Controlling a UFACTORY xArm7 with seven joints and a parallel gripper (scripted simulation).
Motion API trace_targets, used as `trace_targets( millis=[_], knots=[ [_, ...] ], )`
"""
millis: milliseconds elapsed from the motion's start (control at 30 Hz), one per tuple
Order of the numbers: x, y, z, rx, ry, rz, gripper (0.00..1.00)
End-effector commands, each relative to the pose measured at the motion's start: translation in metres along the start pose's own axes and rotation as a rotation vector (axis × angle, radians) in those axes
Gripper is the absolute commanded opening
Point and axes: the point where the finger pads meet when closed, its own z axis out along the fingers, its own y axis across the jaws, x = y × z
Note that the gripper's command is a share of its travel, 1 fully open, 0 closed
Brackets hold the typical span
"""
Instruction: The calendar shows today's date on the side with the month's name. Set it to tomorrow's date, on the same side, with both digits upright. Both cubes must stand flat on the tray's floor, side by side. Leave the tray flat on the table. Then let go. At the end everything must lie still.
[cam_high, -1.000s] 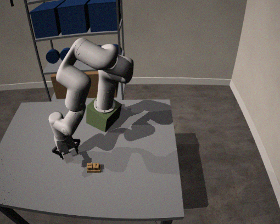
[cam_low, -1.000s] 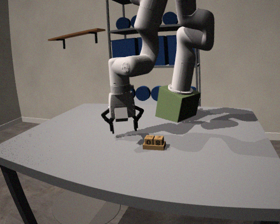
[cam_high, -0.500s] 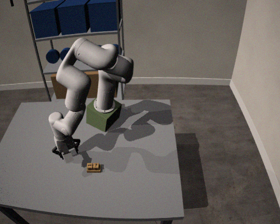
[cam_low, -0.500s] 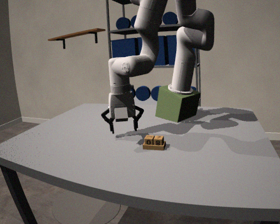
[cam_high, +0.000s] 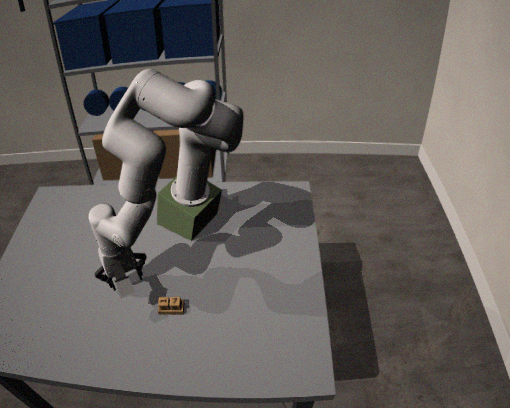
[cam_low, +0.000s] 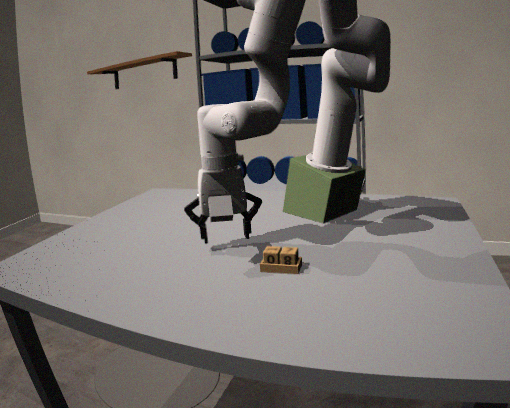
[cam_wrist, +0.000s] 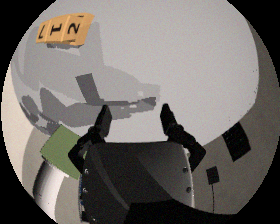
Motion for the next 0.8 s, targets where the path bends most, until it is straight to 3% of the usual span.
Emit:
trace_targets(
  millis=[0, 167, 767],
  knots=[
    [0.0, 0.001, -0.001, -0.003, 0.001, 0.001, 1.0],
    [0.0, 0.001, -0.005, -0.003, 0.001, 0.001, 1.0],
    [0.0, 0.001, -0.06, -0.003, 0.001, 0.001, 1.0]
  ],
)
